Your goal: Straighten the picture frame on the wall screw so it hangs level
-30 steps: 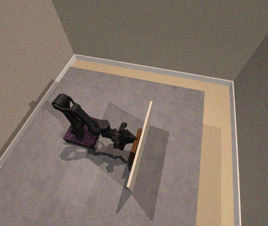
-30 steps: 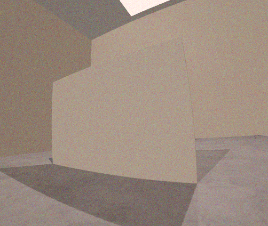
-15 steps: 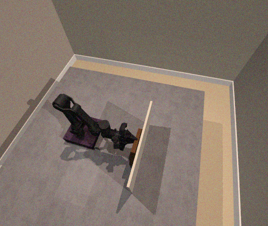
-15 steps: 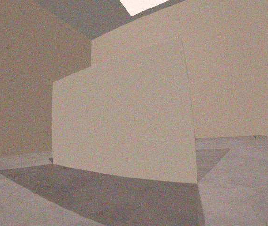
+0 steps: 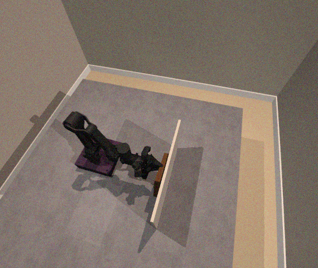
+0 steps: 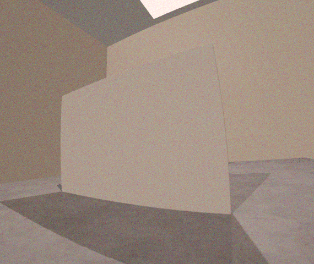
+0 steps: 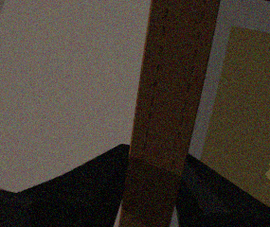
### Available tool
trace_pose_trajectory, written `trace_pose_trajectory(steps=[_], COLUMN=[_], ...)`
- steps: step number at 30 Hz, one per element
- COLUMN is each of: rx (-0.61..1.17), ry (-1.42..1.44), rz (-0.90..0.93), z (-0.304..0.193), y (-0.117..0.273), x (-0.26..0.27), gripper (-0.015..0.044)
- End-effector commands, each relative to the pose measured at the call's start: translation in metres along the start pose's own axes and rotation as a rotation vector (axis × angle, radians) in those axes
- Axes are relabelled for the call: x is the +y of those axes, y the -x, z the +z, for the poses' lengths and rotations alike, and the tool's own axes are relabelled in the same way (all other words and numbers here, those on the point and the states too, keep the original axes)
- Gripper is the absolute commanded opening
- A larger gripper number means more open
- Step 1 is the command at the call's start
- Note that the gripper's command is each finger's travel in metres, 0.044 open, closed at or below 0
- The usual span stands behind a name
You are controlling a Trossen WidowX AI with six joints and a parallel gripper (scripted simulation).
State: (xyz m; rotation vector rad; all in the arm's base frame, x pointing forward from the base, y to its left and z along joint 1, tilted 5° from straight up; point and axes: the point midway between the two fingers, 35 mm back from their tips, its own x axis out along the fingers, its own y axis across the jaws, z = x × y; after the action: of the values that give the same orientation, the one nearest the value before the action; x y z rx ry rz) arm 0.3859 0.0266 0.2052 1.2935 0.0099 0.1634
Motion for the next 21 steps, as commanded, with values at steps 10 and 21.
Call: trace_pose_trajectory(steps=[10, 21], rx=[-0.001, -0.001], ry=[0.001, -0.005], rz=[0.002, 0.003], z=[0.0005, 0.0005], y=[0.0, 0.0], x=[-0.0014, -0.002], gripper=[0.0, 0.0])
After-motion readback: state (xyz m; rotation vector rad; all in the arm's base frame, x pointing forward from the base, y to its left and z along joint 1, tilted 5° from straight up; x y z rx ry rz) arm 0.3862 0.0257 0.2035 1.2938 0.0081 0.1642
